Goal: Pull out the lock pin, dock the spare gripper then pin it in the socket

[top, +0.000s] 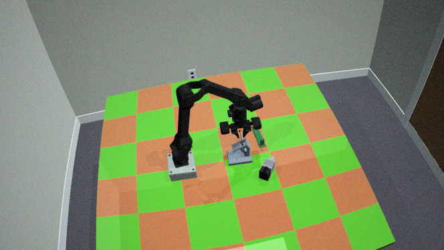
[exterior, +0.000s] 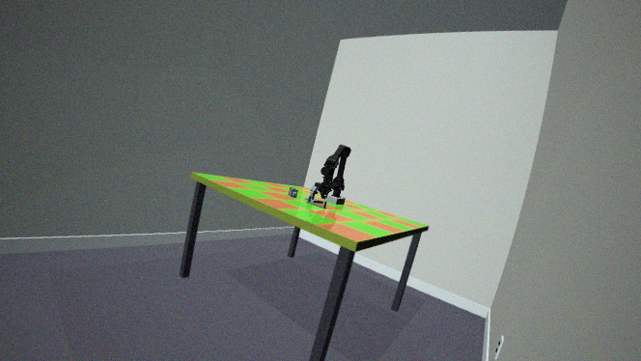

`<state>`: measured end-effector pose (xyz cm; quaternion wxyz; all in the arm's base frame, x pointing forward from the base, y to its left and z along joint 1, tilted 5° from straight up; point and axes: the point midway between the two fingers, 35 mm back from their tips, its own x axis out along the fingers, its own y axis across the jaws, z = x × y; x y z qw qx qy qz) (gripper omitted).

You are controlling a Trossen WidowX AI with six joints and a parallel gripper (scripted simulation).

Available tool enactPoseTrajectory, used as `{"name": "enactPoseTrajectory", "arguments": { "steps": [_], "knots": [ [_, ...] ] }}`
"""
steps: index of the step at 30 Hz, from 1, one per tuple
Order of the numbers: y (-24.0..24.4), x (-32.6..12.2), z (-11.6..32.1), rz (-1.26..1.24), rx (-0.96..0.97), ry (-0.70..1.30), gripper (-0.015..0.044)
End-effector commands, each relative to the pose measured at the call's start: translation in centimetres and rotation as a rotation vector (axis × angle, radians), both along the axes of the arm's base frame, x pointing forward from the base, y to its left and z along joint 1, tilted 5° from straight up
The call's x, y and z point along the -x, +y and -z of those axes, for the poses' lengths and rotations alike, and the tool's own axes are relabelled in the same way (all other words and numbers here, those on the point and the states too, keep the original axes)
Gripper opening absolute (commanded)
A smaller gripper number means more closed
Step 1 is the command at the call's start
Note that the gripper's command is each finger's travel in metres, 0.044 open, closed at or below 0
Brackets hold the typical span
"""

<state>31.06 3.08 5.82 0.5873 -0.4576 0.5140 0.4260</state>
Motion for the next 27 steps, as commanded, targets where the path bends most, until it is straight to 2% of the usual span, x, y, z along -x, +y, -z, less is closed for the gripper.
{"name": "enactPoseTrajectory", "arguments": {
  "steps": [1, 9, 20, 27],
  "knots": [
    [-0.1, 0.0, 0.1, 0.006, 0.004, -0.001, 0.0011],
    [0.0, 0.0, 0.0, 0.006, 0.002, -0.002, 0.0],
    [0.4, -0.2, -0.9, 0.01, -0.147, -0.03, 0.0],
    [0.8, -0.3, -1.0, 0.009, -0.173, -0.031, 0.0]
  ]
}}
